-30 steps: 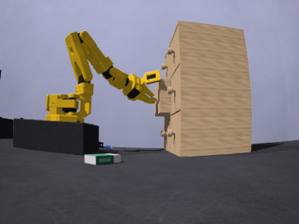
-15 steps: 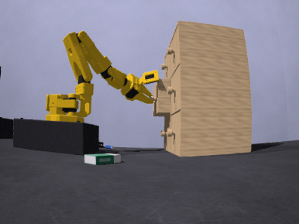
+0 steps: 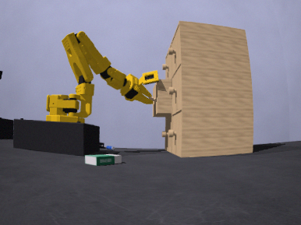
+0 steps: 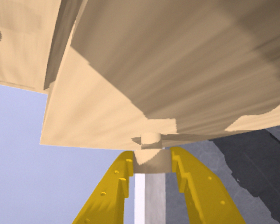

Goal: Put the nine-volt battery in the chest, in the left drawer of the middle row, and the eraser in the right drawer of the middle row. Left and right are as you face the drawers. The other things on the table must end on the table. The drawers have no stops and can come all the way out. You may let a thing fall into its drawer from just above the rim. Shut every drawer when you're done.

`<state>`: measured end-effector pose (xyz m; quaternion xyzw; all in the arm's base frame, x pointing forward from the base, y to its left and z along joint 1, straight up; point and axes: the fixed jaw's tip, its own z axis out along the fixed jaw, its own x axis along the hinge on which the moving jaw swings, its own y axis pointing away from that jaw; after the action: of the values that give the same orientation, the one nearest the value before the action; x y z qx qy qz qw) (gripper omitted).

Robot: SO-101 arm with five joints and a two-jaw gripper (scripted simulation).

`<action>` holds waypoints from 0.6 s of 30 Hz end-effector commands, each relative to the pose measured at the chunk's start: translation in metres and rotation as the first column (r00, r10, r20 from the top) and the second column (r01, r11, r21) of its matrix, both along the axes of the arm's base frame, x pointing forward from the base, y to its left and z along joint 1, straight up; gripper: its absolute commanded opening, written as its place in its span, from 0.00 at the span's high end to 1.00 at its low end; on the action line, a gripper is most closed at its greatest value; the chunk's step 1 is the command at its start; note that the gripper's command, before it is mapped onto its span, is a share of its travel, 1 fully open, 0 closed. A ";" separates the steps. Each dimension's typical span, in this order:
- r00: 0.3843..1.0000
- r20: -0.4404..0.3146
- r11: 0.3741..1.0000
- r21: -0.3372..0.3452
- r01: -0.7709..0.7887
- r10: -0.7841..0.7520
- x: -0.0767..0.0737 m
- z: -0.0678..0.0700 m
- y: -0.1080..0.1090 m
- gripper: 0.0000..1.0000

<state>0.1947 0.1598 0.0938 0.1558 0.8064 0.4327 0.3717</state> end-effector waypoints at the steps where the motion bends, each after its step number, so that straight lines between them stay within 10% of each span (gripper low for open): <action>1: 0.999 0.001 0.999 0.005 -0.040 0.040 -0.008 0.001 0.006 1.00; 18: 0.998 0.001 0.998 0.005 -0.056 0.056 -0.014 0.001 0.006 1.00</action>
<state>0.1899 0.1597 0.0935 0.1511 0.8080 0.4342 0.3686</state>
